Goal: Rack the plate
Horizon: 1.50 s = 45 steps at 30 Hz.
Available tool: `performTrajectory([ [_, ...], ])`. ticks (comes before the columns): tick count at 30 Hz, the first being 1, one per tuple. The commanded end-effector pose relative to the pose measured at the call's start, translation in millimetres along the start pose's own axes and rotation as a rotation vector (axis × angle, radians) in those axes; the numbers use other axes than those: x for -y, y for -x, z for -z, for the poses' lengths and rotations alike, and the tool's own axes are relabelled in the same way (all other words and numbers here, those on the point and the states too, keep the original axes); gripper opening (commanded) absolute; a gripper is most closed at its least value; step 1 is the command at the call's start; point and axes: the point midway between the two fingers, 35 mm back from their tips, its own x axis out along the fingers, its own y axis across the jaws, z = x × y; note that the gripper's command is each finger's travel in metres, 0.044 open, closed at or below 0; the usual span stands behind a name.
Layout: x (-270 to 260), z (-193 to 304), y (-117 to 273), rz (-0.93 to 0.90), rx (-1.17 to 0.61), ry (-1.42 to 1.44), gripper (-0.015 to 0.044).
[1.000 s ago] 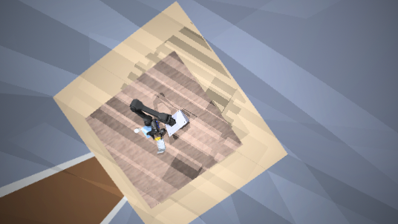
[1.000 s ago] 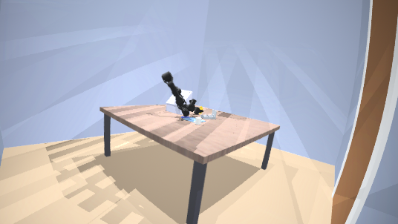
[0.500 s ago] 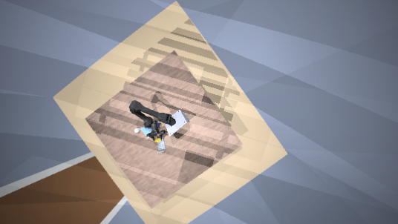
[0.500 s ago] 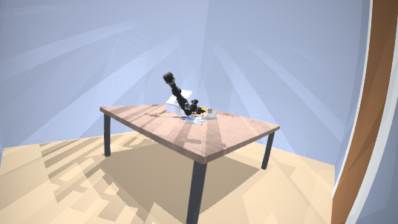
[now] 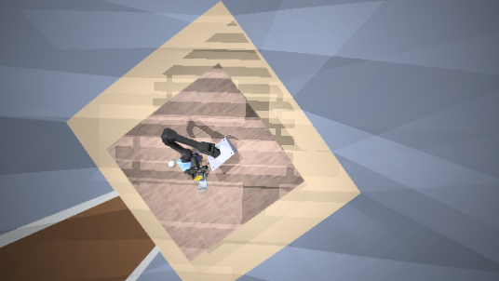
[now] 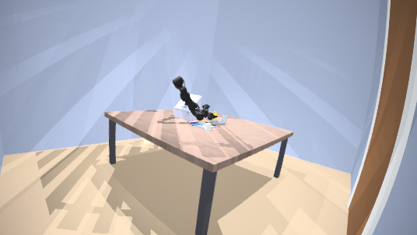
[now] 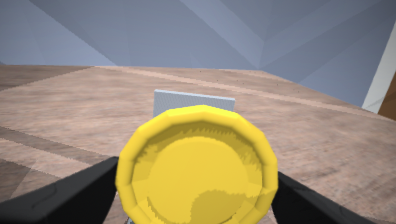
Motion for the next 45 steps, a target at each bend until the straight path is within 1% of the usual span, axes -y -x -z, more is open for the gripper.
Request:
performTrajectory([
  [1,-1,-1,-3,-0.002,0.000,-0.002,0.0000],
  [5,-1,-2,-14,0.000,0.000,0.000,0.0000],
  [9,-1,-2,-15,0.000,0.000,0.000,0.0000],
  [14,-1,20,-19,0.001,0.000,0.001,0.0000],
  [28,-2,16,-17,-0.003,-0.007,-0.006,0.0000],
  [43,-2,16,-17,-0.001,-0.007,-0.003,0.0394],
  [45,-2,16,-17,-0.001,-0.007,-0.003,0.0400],
])
